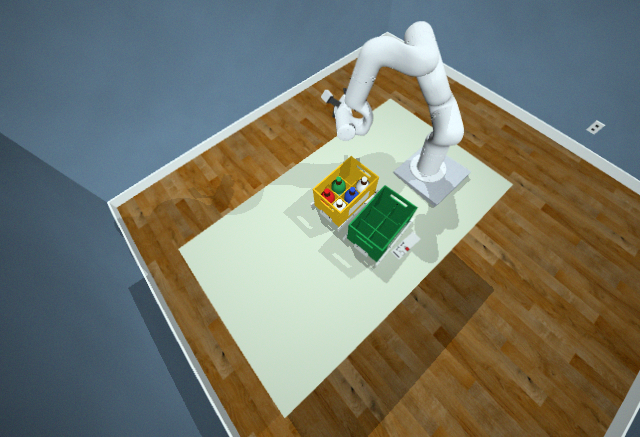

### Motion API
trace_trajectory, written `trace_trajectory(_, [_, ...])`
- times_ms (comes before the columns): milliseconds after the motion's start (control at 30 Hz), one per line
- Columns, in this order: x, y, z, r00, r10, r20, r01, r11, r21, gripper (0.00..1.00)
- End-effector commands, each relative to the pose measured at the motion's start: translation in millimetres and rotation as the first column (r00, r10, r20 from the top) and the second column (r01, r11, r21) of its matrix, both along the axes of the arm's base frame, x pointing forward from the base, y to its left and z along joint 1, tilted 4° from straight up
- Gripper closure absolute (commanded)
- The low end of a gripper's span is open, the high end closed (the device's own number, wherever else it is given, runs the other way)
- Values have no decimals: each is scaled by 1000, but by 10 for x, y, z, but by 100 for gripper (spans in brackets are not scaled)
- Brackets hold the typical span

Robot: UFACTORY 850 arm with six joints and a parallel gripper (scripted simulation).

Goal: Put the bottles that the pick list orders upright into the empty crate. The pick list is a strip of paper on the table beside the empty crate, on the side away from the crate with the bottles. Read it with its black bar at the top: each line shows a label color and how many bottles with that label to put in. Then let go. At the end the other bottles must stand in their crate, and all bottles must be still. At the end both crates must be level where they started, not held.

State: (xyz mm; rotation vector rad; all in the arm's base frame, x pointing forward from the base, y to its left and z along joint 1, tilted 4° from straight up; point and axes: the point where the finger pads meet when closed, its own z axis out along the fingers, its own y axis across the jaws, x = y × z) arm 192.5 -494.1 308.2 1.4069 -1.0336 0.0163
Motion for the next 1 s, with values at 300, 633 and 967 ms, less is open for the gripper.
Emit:
trace_trajectory(300, [3,-3,7,1000,0,1,0,1000,-1,0])
trace_trajectory(633, [-3,7,157,1000,0,1,0,1000,-1,35])
trace_trajectory(967, [-20,38,656,1000,0,1,0,1000,-2,35])
